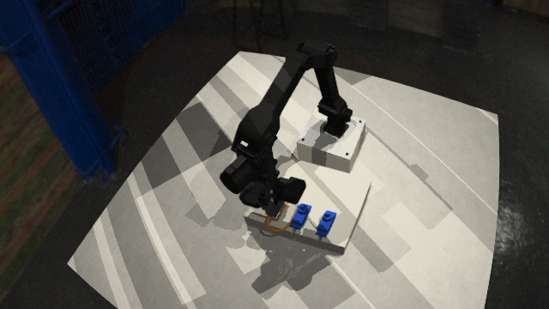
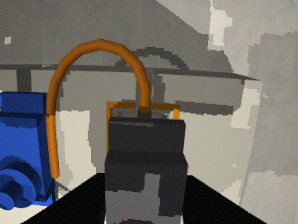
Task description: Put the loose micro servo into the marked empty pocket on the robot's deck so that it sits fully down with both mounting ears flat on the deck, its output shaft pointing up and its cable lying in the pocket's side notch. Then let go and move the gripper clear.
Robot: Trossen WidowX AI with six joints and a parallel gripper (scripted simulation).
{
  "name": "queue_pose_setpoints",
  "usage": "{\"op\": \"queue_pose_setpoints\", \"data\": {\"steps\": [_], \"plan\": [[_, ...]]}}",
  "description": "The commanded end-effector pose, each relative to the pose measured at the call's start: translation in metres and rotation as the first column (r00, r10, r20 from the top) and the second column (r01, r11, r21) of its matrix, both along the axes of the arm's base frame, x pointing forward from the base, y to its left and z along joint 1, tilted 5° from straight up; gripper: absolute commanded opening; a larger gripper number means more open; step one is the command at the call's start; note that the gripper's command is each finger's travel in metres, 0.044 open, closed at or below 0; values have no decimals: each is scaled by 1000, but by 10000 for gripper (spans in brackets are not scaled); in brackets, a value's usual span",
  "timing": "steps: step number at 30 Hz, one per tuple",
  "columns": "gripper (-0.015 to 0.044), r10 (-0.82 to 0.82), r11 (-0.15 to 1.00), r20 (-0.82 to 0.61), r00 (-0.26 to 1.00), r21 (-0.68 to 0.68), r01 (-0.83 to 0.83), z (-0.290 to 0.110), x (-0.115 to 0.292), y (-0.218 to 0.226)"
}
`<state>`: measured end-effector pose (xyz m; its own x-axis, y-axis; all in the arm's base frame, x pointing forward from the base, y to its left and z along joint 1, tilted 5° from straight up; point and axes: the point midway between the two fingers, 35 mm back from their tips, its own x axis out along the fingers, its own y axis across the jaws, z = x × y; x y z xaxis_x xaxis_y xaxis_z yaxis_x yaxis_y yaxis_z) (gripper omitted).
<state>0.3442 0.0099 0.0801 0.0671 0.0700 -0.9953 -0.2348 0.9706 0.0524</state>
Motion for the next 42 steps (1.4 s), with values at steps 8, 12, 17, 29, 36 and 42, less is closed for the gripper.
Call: {"op": "queue_pose_setpoints", "data": {"steps": [8, 12, 17, 29, 36, 42], "plan": [[0, -6, 1000, -2, 1000, 2, 6, -3, -2, 1], [0, -6, 1000, -2, 1000, 2, 6, -6, -2, 1], [0, -6, 1000, -2, 1000, 2, 6, -10, -2, 1], [0, -6, 1000, -2, 1000, 2, 6, -18, -1, 2], [0, -6, 1000, -2, 1000, 2, 6, -23, -1, 2], [0, -6, 1000, -2, 1000, 2, 6, -28, 0, 2]]}}
